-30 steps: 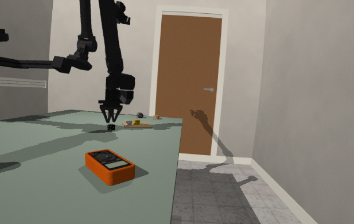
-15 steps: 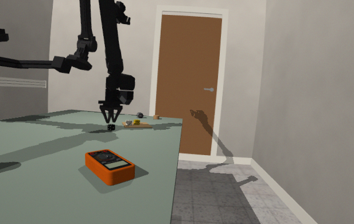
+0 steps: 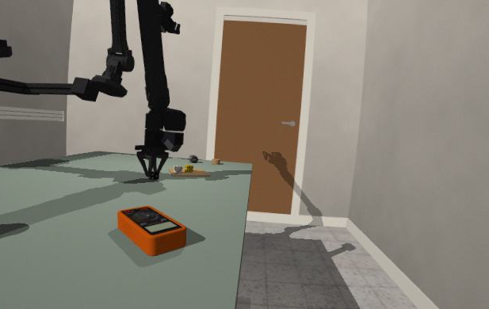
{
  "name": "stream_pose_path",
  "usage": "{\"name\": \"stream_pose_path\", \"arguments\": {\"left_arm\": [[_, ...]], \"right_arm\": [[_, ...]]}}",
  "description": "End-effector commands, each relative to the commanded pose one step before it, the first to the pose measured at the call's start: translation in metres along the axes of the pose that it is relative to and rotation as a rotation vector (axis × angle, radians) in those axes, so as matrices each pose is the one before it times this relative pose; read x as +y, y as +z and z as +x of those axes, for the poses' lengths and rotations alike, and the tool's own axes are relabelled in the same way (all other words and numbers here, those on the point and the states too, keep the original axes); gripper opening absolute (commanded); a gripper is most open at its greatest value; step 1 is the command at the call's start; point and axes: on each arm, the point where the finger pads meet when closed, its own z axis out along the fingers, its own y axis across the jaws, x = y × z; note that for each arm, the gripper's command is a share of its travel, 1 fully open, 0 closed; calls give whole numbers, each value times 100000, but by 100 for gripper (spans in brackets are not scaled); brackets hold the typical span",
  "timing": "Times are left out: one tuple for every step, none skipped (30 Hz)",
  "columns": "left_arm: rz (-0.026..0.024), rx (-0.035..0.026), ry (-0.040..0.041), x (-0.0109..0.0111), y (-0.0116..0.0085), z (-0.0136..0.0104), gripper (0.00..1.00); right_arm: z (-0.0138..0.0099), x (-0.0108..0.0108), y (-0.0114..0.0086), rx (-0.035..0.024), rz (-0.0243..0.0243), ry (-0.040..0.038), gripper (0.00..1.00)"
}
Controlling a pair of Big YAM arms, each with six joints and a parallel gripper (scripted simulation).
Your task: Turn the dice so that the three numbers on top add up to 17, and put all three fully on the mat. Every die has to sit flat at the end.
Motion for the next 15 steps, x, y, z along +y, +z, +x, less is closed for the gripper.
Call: {"name": "stream_pose_path", "arguments": {"left_arm": [[-1021, -5908, -571, 428, -1062, -2466, 100], [0, 0, 0, 0, 0, 0, 100], [0, 0, 0, 0, 0, 0, 100], [0, 0, 0, 0, 0, 0, 100], [0, 0, 0, 0, 0, 0, 100], [0, 0, 0, 0, 0, 0, 100], [0, 0, 0, 0, 0, 0, 100], [0, 0, 0, 0, 0, 0, 100], [0, 0, 0, 0, 0, 0, 100], [0, 0, 0, 0, 0, 0, 100], [0, 0, 0, 0, 0, 0, 100], [0, 0, 0, 0, 0, 0, 100], [0, 0, 0, 0, 0, 0, 100], [0, 0, 0, 0, 0, 0, 100], [0, 0, 0, 0, 0, 0, 100]], "right_arm": [[-992, 970, 714, -1321, -2195, 287, 39], [-42, -76, 149, 77, 88, 159, 39], [29, -76, 117, 73, 133, -9, 39], [37, -59, 93, 54, 103, -35, 39], [14, -23, 69, 20, 36, -12, 39], [-74, 74, -41, -105, -183, 65, 39], [-212, 215, -213, -299, -515, 183, 39], [40, 117, -101, -147, -206, -221, 39], [74, 62, -2, -47, -65, -197, 39], [128, -126, 22, 141, 211, -163, 39], [152, -240, 33, 283, 482, -172, 39], [13, -23, -1, 59, 101, -36, 39], [-7, 11, -1, -19, -33, 12, 39], [0, 0, 0, 0, 0, 0, 39], [0, 0, 0, 0, 0, 0, 39]]}}
